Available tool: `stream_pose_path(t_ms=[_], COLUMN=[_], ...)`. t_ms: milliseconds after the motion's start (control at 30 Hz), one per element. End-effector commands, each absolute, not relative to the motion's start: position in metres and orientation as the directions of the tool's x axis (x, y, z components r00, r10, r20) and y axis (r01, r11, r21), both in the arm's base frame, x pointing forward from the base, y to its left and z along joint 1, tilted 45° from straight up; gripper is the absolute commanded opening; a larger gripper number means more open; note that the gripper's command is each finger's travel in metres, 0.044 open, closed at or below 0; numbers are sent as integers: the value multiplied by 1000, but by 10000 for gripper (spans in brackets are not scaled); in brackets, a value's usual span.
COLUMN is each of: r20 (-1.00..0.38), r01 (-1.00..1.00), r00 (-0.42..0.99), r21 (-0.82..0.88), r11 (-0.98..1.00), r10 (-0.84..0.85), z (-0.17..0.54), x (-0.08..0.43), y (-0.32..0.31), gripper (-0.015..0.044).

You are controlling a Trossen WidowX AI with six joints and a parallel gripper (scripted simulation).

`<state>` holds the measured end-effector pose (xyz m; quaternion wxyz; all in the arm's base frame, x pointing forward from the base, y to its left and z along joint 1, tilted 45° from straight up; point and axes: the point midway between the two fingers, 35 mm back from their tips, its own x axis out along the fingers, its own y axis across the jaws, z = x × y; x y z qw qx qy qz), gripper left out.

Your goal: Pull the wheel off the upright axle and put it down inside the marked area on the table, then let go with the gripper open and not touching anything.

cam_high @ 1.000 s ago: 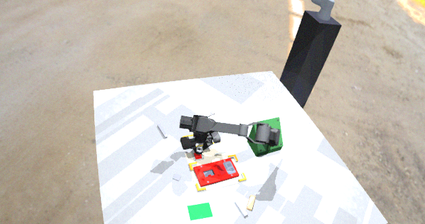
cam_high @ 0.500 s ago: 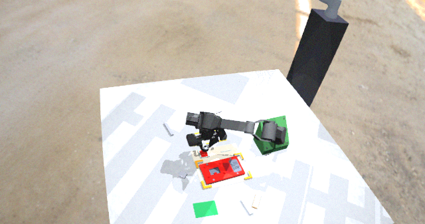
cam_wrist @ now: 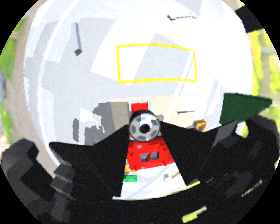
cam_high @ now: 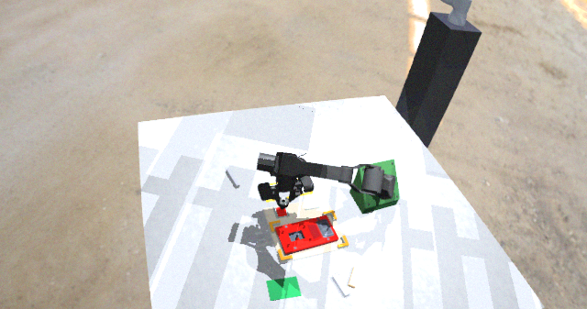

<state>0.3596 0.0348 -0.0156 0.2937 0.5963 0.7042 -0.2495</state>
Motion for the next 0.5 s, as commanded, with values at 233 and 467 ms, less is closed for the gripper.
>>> stream_pose_path(t_ms=[233,467], r20=[-714,-714], r01=[987,987], r00=[-109,-109], r21=[7,7], r11=[163,162], r10=[691,691], z=[-12,-10], x=[361,362], y=[30,28], gripper=[0,0])
